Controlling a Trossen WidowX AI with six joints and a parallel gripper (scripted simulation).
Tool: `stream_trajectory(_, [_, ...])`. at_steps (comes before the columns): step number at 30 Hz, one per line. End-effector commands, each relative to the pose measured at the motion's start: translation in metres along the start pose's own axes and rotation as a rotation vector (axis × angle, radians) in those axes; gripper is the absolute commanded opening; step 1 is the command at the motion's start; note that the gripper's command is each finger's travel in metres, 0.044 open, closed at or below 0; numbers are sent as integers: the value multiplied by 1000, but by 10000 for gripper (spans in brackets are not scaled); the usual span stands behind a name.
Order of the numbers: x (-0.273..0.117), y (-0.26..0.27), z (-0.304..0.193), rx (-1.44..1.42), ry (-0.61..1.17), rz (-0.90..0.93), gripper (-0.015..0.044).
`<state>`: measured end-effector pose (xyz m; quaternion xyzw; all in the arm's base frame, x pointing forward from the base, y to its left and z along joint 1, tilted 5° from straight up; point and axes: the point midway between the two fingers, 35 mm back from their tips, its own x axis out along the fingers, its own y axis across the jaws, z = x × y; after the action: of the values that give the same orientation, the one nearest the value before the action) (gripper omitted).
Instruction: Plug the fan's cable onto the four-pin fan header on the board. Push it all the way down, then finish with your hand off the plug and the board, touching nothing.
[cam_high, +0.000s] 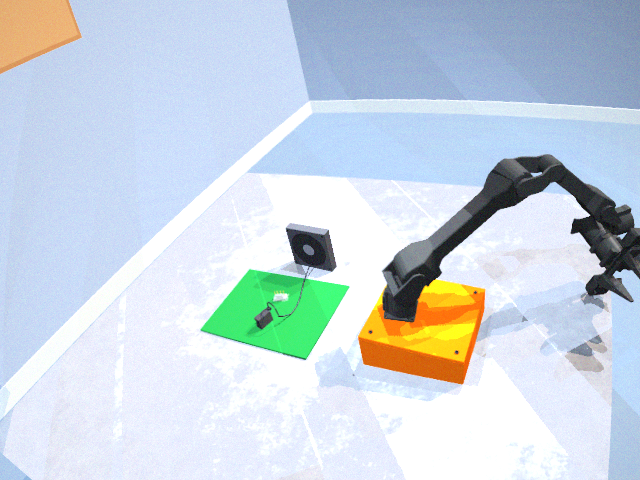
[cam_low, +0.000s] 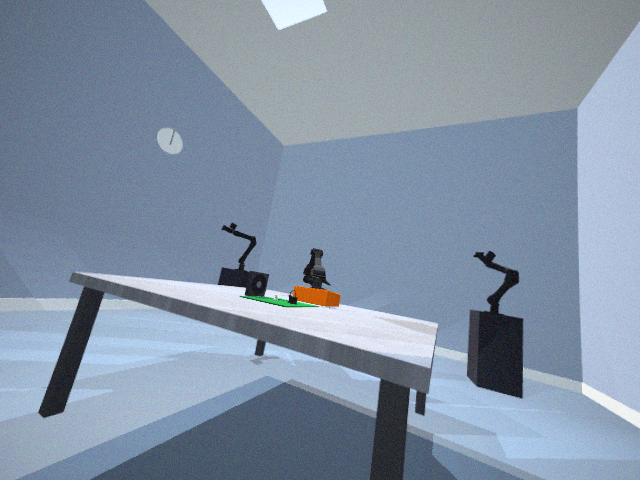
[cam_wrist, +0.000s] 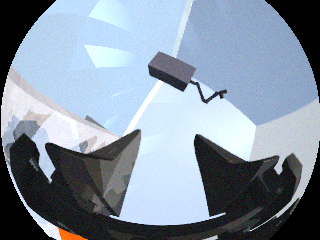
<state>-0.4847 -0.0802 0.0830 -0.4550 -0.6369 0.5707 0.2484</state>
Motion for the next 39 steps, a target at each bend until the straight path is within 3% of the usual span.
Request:
stream_trajectory(1, [0,0,0,0,0,0,274])
stream_trajectory(6, [-3,6,2,-14,-15,16,405])
stream_trajectory(8, [-21,22,9,-27,-74,57,440])
stream_trajectory(16, [-145,51,24,120,-343,190,440])
stream_trajectory(23, [-255,83,8,210,-545,358,440])
stream_trajectory(33, [-395,134,-65,259,-753,655,440])
stream_trajectory(39, [-456,164,-128,225,-819,821,440])
